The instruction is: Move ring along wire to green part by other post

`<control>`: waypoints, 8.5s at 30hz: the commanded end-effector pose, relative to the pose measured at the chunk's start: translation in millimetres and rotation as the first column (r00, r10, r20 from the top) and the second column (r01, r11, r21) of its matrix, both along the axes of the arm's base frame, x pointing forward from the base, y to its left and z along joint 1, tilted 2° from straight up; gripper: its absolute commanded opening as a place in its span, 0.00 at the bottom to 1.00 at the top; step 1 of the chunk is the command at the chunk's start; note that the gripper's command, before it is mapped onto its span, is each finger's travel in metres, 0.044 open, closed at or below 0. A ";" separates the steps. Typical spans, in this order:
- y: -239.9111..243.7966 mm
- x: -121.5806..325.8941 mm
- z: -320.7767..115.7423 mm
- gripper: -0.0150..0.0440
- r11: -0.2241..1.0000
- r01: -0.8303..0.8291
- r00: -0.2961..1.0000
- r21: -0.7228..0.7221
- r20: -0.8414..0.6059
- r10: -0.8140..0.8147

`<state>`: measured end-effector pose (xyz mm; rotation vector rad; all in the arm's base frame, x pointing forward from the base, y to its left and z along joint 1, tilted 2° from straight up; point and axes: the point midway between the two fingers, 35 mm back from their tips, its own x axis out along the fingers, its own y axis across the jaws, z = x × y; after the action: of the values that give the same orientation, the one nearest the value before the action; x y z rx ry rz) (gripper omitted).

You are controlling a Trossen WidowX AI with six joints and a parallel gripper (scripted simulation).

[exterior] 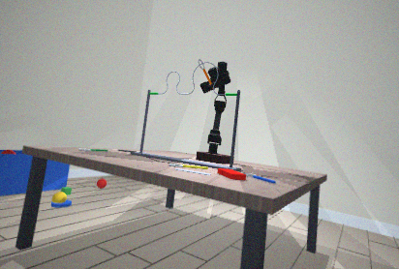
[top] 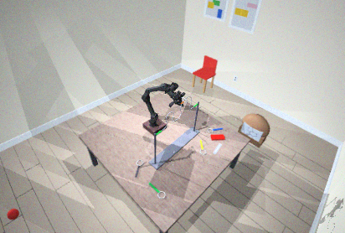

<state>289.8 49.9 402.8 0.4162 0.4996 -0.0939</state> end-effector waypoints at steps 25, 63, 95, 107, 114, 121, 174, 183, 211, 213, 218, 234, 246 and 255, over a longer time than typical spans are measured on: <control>-12.3 -1.4 -1.0 0.00 0.936 -0.003 1.000 -0.351 -0.019 -0.005; -29.6 -2.8 1.2 0.00 0.668 -0.021 0.998 -0.744 -0.050 -0.024; -42.0 -3.8 9.2 0.00 0.320 -0.048 0.996 -0.946 -0.067 -0.050; -45.5 -4.1 13.1 0.00 0.180 -0.059 0.996 -0.982 -0.071 -0.061; -47.3 -4.2 15.8 0.00 0.093 -0.066 0.995 -0.993 -0.073 -0.068; -48.9 -4.3 18.7 0.00 0.005 -0.074 0.994 -0.997 -0.074 -0.075; -52.2 -4.7 41.8 0.00 -0.608 -0.128 0.990 -0.783 -0.061 -0.130; -52.2 -4.7 42.7 0.00 -0.668 -0.134 0.989 -0.732 -0.057 -0.136; -67.1 -5.6 -7.0 0.00 -0.506 -0.121 0.990 -0.854 -0.065 -0.127; -67.7 -5.6 -13.9 0.00 -0.469 -0.118 0.990 -0.875 -0.067 -0.124; -67.8 -5.5 -32.2 0.00 -0.365 -0.109 0.991 -0.925 -0.071 -0.116; -59.3 5.7 -90.8 0.00 -0.007 -0.042 0.999 -0.999 -0.041 -0.011; -32.9 8.4 -131.0 0.00 0.292 -0.018 1.000 -0.956 -0.018 0.001; -6.1 10.8 -154.7 0.00 0.497 -0.001 1.000 -0.868 0.001 0.003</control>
<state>299.8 34.4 251.7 -0.6924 0.3884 -0.3387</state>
